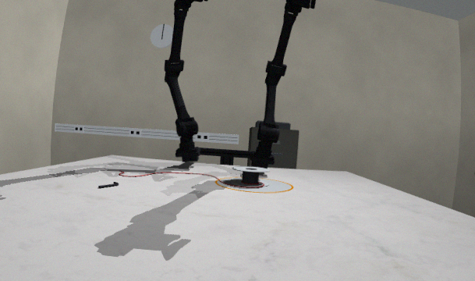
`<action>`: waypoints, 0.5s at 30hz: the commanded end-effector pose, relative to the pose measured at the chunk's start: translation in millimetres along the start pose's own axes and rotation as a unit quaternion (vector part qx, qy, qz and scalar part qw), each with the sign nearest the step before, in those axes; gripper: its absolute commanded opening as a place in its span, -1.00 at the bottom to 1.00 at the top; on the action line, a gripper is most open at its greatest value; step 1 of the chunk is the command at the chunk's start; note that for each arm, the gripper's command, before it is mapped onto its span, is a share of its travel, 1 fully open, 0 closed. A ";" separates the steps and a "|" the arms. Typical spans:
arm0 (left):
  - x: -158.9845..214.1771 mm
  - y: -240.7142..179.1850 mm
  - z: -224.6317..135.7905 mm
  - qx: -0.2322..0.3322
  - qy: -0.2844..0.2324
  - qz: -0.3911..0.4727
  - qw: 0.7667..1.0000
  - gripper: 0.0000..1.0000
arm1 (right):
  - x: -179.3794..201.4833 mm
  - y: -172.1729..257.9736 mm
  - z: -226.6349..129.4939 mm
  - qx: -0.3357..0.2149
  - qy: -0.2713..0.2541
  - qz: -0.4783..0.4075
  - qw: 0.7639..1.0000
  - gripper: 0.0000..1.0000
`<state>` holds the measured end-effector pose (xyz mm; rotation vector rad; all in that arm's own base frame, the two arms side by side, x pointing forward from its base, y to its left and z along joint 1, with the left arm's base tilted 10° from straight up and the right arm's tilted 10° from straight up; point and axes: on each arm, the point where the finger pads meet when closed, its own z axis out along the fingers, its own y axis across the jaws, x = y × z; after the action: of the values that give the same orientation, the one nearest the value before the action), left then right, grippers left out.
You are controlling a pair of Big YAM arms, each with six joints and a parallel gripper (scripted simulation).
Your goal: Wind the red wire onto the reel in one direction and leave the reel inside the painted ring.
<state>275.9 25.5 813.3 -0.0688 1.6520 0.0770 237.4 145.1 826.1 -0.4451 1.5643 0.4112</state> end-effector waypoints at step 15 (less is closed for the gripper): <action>-26.9 -4.6 -20.6 0.008 -0.041 -0.004 0.999 1.00 | -13.4 -86.7 -34.4 0.166 -0.019 0.009 0.986 1.00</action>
<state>275.9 25.4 813.3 -0.0687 1.6521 0.0766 269.3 72.6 825.6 -0.2137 1.6013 0.1875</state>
